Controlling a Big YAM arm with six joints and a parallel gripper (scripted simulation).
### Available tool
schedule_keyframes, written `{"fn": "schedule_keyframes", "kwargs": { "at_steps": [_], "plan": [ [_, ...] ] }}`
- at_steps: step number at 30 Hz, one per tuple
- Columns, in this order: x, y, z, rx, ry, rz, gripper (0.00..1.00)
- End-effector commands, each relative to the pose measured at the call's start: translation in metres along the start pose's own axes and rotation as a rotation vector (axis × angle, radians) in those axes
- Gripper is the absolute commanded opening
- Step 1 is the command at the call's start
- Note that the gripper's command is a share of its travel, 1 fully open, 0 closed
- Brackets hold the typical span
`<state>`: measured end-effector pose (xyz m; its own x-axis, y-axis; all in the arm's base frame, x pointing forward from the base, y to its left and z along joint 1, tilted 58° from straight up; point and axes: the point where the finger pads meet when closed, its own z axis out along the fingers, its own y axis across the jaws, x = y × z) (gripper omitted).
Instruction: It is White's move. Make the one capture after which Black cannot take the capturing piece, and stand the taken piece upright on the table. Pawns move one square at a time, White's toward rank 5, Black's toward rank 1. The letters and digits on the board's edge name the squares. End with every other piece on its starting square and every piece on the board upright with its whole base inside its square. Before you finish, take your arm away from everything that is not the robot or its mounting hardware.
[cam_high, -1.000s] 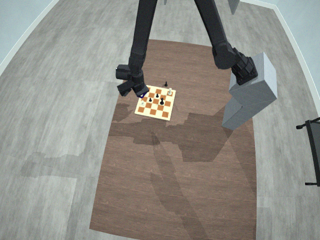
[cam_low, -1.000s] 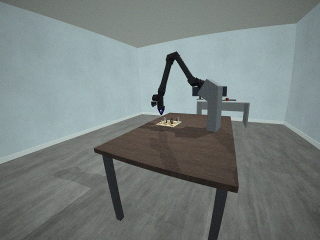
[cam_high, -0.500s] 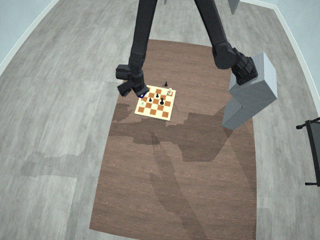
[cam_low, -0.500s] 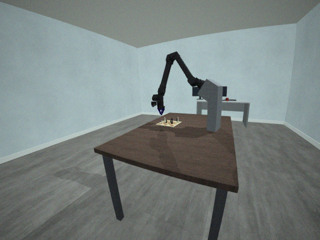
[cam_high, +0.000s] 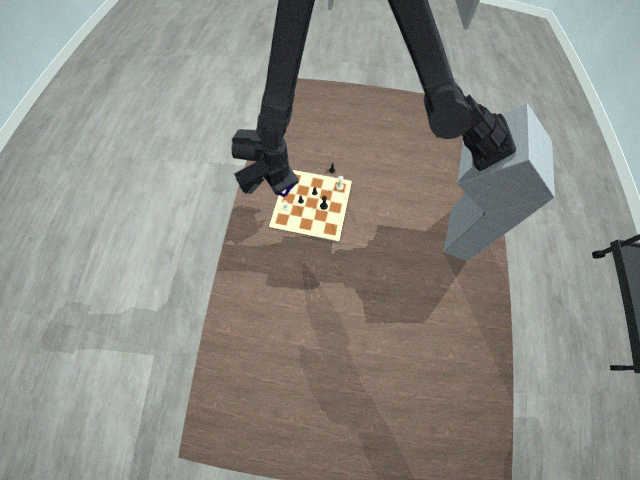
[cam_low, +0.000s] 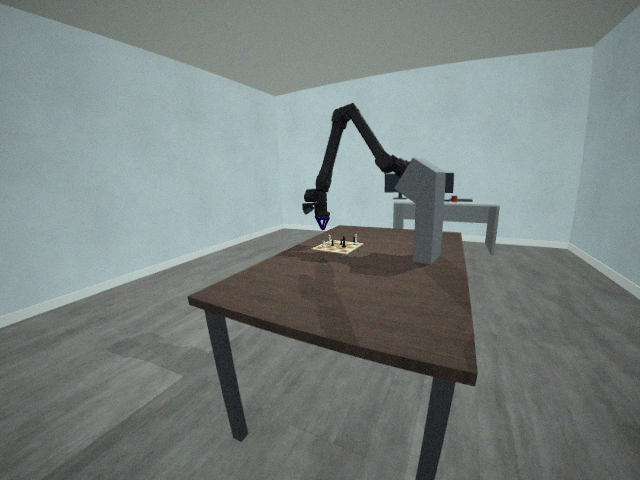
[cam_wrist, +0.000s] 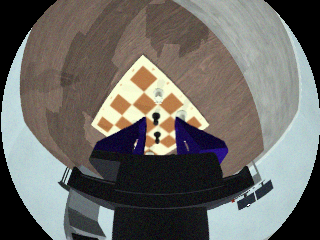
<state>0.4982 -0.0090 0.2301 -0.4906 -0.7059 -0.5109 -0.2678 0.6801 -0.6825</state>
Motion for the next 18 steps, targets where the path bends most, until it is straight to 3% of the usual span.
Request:
{"fn": "schedule_keyframes", "kwargs": {
  "at_steps": [1,18],
  "plan": [
    [-0.003,-0.004,0.008,0.007,-0.002,-0.005,0.35],
    [-0.002,-0.006,0.027,0.009,-0.001,-0.004,0.35]
  ]
}}
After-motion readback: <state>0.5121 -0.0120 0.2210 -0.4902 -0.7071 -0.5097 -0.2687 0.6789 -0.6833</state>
